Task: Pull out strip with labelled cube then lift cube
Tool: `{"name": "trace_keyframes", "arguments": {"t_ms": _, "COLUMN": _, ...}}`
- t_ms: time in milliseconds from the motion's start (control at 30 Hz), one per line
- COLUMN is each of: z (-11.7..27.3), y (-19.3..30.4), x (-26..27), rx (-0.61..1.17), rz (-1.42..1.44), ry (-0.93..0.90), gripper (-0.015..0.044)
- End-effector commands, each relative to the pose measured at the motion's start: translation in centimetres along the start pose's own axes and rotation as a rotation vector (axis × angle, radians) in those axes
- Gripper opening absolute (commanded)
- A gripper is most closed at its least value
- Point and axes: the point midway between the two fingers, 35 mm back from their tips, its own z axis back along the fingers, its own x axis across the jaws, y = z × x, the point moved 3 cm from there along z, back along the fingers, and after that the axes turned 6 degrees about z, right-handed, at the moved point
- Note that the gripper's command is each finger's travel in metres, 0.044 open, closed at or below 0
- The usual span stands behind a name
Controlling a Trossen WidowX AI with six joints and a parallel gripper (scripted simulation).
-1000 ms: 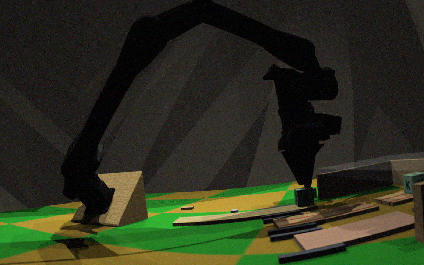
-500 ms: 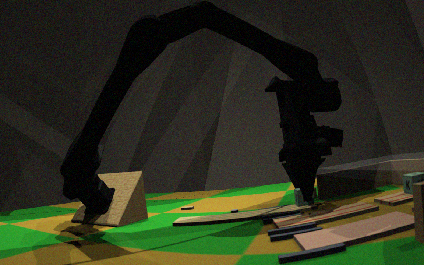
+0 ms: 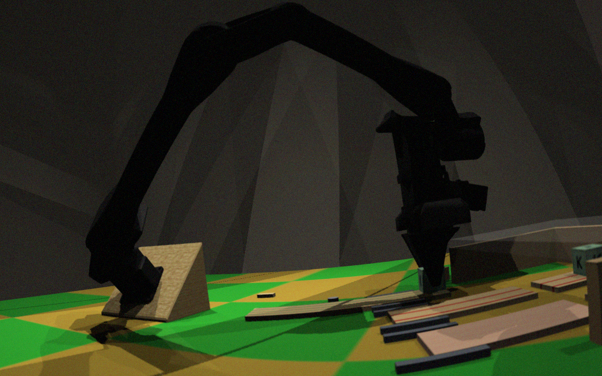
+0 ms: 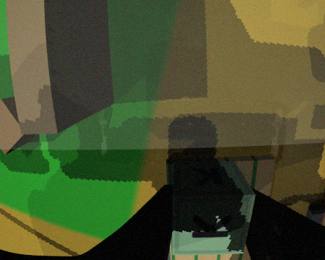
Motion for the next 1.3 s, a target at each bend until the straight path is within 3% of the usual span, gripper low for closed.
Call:
{"name": "trace_keyframes", "arguments": {"t_ms": 0, "z": 0.0, "y": 0.0, "x": 0.0, "rx": 0.0, "rz": 0.0, "ry": 0.0, "gripper": 0.0105}}
{"name": "trace_keyframes", "arguments": {"t_ms": 167, "z": 0.1, "y": 0.1, "x": 0.0, "rx": 0.0, "rz": 0.0, "ry": 0.0, "gripper": 0.0}}
{"name": "trace_keyframes", "arguments": {"t_ms": 700, "z": 4.2, "y": 5.8, "x": 0.7, "rx": 0.007, "rz": 0.009, "ry": 0.003, "gripper": 0.0}}
{"name": "trace_keyframes", "arguments": {"t_ms": 1267, "z": 4.3, "y": 10.0, "x": 1.2, "rx": 0.009, "rz": 0.011, "ry": 0.003, "gripper": 0.0}}
